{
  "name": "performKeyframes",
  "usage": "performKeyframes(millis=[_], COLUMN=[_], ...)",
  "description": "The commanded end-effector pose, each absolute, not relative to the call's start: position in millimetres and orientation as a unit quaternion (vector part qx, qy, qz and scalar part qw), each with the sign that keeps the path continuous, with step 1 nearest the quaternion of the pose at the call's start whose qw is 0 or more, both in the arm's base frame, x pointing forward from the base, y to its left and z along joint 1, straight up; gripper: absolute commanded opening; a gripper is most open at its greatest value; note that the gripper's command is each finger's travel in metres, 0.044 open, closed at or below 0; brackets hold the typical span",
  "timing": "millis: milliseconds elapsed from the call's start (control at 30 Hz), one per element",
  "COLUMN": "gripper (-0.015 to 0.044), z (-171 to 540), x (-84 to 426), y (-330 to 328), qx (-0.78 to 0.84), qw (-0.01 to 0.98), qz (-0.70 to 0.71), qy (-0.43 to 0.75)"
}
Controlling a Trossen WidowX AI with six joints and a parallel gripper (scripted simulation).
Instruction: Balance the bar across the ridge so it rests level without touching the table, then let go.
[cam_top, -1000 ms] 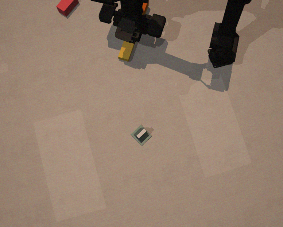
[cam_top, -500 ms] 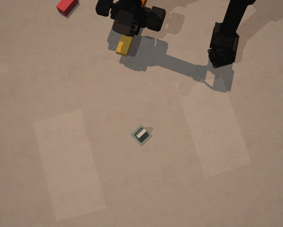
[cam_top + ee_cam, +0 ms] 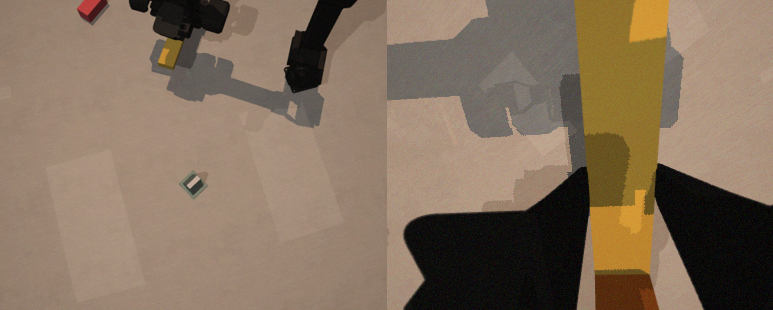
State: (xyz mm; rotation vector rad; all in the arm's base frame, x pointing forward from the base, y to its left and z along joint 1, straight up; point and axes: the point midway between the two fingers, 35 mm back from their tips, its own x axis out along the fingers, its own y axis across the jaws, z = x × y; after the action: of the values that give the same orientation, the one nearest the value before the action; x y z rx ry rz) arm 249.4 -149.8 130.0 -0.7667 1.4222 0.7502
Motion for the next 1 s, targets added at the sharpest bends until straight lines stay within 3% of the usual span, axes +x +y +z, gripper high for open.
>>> performKeyframes(millis=[0, 967], gripper=[0.0, 0.0], z=[143.4, 148.3], x=[248.3, 302.3], y=[-150.0, -83.1], qx=[-0.342, -0.423], qw=[0.629, 0.58], qz=[0.324, 0.405], qy=[0.618, 0.566])
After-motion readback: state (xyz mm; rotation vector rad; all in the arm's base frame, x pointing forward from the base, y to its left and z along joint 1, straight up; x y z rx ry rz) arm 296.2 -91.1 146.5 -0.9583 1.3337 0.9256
